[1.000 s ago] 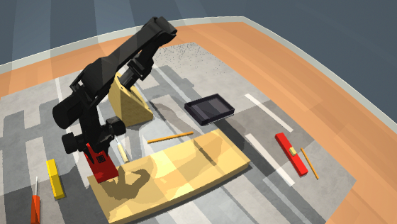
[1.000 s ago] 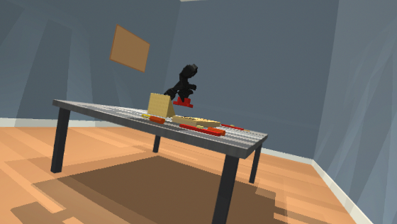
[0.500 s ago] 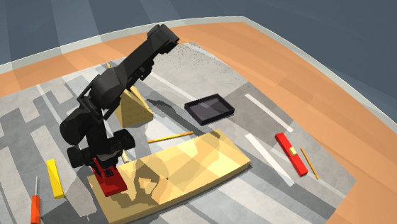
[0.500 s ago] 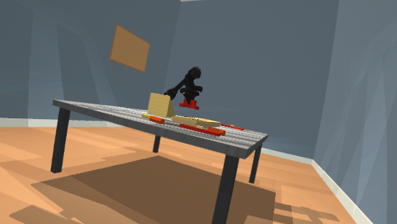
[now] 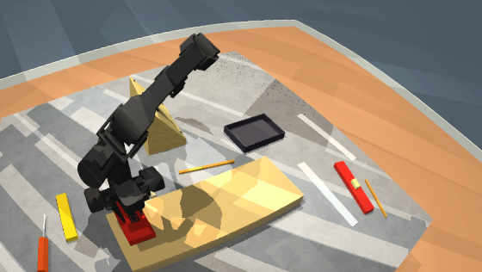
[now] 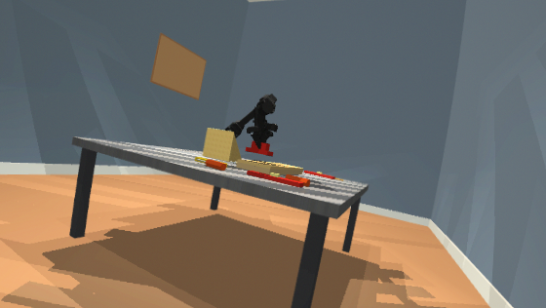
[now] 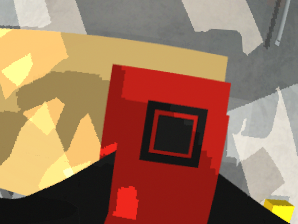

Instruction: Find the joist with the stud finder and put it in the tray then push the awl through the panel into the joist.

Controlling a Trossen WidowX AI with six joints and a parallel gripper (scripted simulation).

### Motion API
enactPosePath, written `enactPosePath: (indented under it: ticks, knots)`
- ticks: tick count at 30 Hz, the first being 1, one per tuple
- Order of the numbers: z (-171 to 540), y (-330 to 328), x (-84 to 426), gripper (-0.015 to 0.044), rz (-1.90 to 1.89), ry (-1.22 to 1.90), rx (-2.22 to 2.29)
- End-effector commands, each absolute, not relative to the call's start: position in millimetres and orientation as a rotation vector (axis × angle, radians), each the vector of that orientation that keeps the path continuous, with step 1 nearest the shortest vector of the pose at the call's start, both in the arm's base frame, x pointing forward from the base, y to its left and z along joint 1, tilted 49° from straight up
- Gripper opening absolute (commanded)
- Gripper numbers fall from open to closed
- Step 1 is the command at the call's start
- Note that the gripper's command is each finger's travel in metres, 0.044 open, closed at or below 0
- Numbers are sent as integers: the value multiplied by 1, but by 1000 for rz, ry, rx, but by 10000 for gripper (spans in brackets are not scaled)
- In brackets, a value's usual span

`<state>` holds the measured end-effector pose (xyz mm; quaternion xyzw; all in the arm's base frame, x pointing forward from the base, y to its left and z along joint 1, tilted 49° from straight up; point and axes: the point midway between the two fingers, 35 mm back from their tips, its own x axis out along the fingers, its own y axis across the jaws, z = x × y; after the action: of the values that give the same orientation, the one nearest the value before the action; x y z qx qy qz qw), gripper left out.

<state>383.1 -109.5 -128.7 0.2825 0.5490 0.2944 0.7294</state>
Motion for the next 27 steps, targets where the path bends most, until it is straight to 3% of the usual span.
enactPosePath:
  ticks: [1,27]
  knots:
    - [-133,-105,384,0,646,1201,631]
    - [-158,-76,381,0,648,1200,633]
